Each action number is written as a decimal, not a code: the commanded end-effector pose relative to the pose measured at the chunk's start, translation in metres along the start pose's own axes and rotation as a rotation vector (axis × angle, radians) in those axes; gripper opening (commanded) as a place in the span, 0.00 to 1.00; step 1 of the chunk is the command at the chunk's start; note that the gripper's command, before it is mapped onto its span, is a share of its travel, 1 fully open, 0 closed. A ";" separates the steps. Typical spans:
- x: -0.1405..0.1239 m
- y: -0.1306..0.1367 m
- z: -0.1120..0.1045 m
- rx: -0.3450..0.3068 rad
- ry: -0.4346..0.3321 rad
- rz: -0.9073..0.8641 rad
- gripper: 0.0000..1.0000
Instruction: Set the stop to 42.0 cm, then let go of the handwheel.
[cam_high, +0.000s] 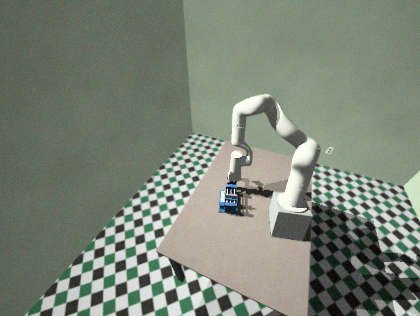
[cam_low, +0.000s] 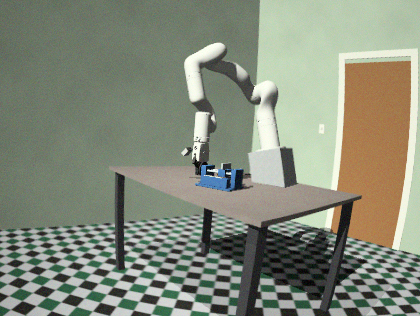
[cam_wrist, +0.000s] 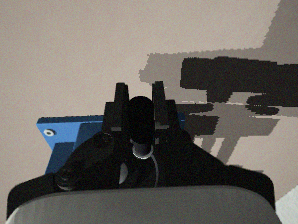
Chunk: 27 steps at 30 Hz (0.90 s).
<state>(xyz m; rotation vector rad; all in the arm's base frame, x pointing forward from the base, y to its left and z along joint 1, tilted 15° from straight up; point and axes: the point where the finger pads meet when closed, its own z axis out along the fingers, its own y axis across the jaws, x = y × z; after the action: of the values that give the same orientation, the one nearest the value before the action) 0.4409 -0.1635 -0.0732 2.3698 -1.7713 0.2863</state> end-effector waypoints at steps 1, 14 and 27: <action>0.000 0.007 -0.016 0.004 0.000 0.000 0.06; 0.000 0.002 -0.035 0.004 0.001 0.000 0.06; 0.000 -0.010 -0.044 0.004 0.001 0.000 0.06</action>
<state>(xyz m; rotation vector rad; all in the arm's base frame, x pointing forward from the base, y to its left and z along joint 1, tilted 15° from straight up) 0.4436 -0.1517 -0.0330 2.3728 -1.7728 0.2921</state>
